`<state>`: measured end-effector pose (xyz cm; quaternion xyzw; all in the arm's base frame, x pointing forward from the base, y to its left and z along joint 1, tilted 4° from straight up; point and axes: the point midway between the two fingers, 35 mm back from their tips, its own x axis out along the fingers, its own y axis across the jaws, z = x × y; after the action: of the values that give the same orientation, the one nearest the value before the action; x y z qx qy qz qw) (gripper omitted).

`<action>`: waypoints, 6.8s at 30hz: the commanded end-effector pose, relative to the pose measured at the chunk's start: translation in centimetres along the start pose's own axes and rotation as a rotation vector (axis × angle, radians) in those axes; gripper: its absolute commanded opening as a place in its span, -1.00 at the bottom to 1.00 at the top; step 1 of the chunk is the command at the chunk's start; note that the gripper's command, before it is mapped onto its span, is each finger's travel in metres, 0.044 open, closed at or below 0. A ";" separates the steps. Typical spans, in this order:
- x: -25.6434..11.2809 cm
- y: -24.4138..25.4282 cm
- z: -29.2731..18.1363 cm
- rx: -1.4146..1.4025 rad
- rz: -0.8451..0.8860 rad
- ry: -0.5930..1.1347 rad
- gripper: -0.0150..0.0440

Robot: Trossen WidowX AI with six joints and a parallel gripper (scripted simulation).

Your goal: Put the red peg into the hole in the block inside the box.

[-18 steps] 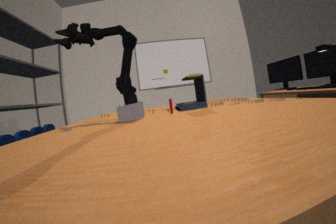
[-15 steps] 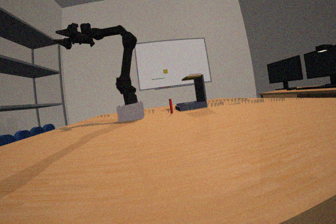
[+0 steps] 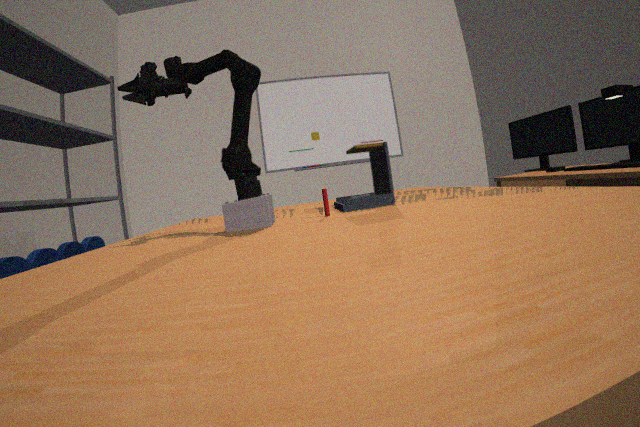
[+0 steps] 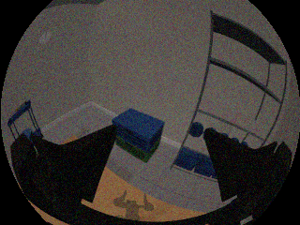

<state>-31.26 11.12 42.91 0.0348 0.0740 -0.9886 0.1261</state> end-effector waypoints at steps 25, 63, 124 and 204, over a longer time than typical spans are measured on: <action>-11.2 -10.6 -9.5 -0.258 -0.577 0.320 1.00; -33.2 -10.9 -22.2 -0.353 -1.077 1.090 1.00; -50.2 19.6 -35.4 0.435 -0.635 2.275 1.00; -44.4 33.2 -44.0 0.947 -0.146 2.204 0.25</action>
<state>22.82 -2.90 -0.35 0.9036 -0.2237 -0.3538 -0.0908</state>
